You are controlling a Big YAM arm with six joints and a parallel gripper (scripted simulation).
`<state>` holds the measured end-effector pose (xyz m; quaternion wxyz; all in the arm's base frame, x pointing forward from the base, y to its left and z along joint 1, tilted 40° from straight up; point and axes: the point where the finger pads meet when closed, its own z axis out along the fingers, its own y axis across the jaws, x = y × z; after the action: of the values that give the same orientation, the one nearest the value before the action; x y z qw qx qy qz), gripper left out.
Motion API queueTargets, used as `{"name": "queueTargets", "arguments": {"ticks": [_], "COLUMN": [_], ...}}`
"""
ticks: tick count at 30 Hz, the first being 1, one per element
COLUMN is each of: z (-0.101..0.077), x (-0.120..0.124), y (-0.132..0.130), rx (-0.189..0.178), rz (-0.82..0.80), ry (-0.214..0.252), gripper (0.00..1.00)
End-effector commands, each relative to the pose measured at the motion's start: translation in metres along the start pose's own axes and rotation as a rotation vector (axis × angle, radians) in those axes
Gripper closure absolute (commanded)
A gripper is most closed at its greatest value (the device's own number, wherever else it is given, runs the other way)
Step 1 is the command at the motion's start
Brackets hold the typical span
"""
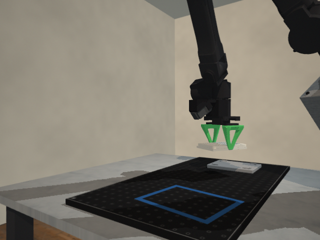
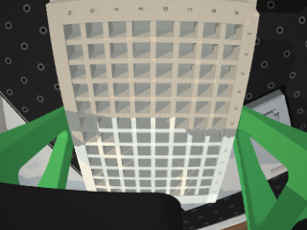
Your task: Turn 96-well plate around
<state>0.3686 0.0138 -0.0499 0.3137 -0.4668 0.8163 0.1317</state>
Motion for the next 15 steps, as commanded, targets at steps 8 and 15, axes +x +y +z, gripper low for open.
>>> {"name": "queueTargets", "arguments": {"ticks": [8, 15], "z": [-0.003, -0.004], "x": [0.025, 0.045], "y": [-0.019, -0.032], "rx": [0.0, 0.002], "rz": [-0.02, -0.02], "ry": [-0.002, -0.002], "gripper": [1.0, 1.0]}}
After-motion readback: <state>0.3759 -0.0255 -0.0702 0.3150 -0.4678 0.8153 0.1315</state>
